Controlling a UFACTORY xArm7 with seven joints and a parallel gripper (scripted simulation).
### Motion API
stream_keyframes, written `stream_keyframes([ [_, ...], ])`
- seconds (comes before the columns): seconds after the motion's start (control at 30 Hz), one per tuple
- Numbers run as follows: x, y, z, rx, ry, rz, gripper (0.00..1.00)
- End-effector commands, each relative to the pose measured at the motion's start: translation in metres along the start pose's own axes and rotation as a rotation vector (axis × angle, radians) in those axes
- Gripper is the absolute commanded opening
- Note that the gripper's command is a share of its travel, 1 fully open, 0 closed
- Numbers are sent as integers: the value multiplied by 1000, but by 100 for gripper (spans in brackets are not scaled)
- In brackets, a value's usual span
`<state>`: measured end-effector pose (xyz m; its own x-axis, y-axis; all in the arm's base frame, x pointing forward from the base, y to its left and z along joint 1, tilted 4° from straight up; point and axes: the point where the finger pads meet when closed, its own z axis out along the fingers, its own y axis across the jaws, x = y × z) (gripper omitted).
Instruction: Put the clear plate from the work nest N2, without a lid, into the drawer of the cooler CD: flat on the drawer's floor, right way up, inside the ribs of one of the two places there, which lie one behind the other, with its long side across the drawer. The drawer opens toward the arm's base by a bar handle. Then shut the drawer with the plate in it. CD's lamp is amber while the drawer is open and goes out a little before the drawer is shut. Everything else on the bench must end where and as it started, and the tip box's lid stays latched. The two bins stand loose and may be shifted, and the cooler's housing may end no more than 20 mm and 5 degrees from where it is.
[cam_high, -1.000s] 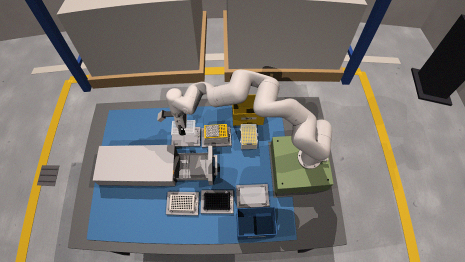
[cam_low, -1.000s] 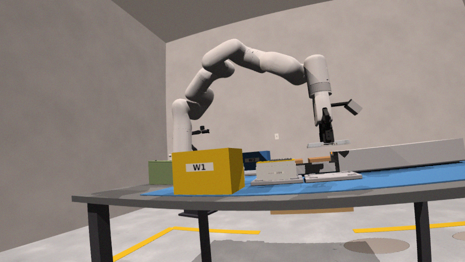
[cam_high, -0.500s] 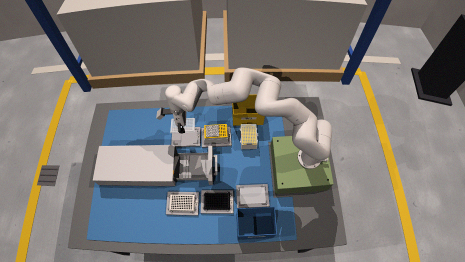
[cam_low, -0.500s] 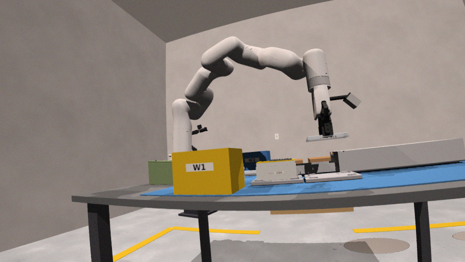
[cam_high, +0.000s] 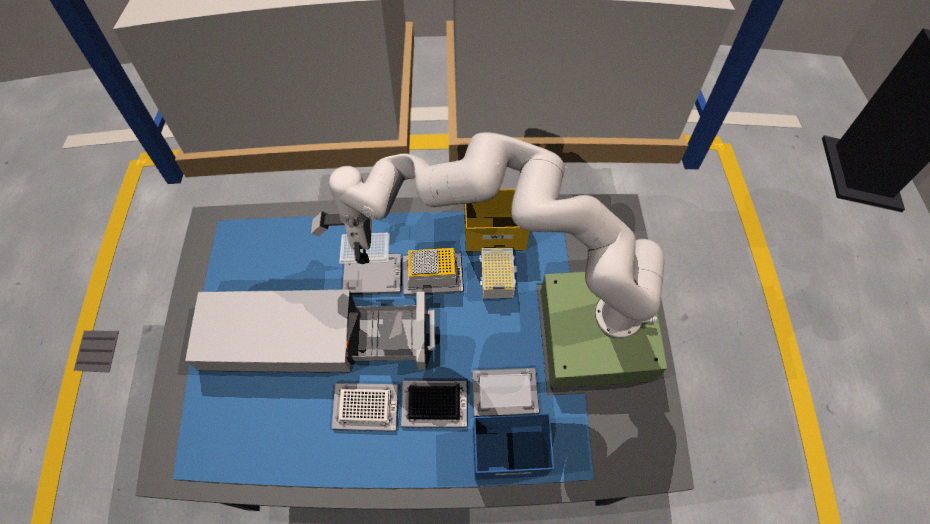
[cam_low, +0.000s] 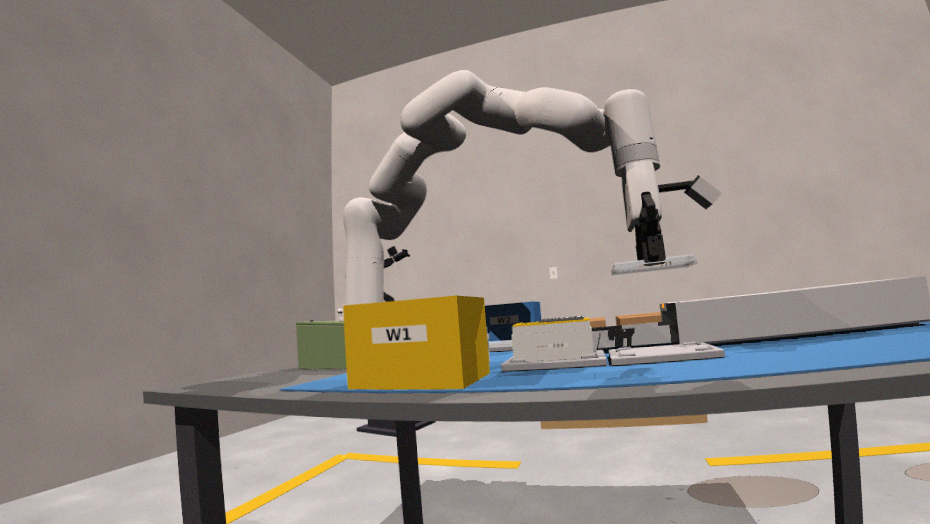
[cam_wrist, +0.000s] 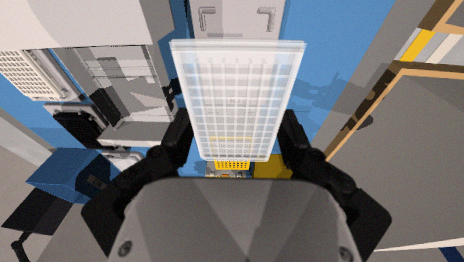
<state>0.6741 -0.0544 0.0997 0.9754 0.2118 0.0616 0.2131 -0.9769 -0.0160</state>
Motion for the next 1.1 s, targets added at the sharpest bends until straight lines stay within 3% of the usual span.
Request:
stream_keyframes([
  [0.0,1,1,-3,-2,5,0,0],
  [0.13,1,-2,-3,-2,5,-33,0],
  [1.07,-23,-67,-3,-3,4,-900,0],
])
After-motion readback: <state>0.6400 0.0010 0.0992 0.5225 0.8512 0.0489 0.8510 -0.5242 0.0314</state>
